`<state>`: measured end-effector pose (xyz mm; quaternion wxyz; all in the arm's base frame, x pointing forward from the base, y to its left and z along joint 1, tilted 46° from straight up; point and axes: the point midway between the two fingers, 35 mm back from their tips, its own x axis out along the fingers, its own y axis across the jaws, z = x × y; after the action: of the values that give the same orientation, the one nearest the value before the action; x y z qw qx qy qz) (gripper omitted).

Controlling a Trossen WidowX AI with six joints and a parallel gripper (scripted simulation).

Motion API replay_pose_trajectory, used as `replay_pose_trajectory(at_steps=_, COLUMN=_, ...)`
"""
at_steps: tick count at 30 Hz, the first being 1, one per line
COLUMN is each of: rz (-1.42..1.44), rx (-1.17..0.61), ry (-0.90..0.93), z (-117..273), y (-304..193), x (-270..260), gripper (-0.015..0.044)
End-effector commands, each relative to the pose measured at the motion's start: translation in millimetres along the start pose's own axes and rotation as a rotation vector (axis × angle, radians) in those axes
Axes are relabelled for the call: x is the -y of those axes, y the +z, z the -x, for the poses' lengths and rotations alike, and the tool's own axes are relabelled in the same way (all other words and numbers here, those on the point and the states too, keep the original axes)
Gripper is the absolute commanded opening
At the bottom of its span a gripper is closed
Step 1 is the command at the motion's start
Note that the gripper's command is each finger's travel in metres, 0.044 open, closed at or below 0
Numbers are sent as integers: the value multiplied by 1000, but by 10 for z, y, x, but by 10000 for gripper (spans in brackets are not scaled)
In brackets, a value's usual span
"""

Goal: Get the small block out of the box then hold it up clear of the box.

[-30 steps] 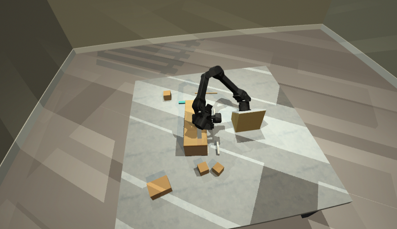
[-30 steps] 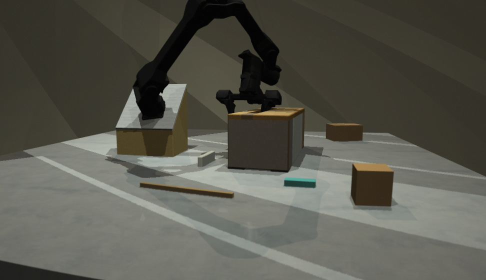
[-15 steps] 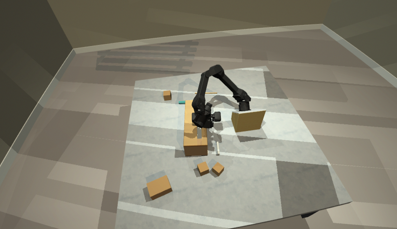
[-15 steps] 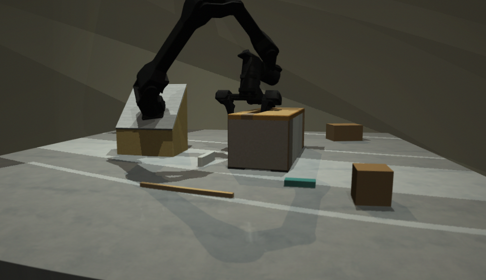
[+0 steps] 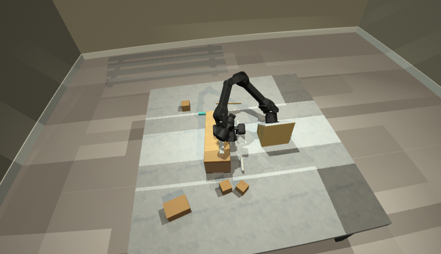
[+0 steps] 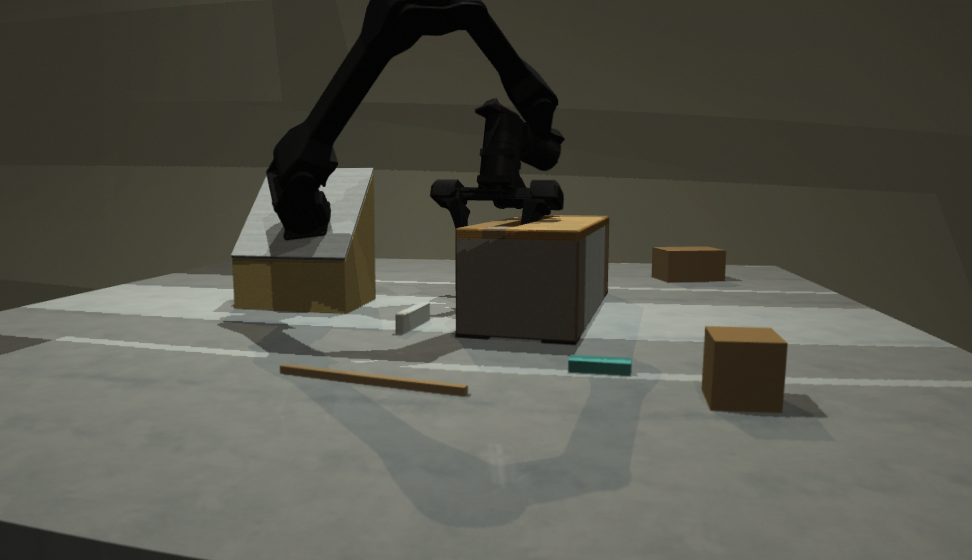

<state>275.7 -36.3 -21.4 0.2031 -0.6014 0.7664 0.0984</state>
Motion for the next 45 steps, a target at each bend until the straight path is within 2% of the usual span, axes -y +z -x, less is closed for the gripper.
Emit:
replay_pose_trajectory(at_steps=1, rz=-1, rx=0, ry=-3, z=-13, y=-39, x=9, gripper=400)
replay_pose_trajectory(at_steps=45, rz=-1, rx=-1, ry=-3, z=-89, y=-250, x=12, gripper=400)
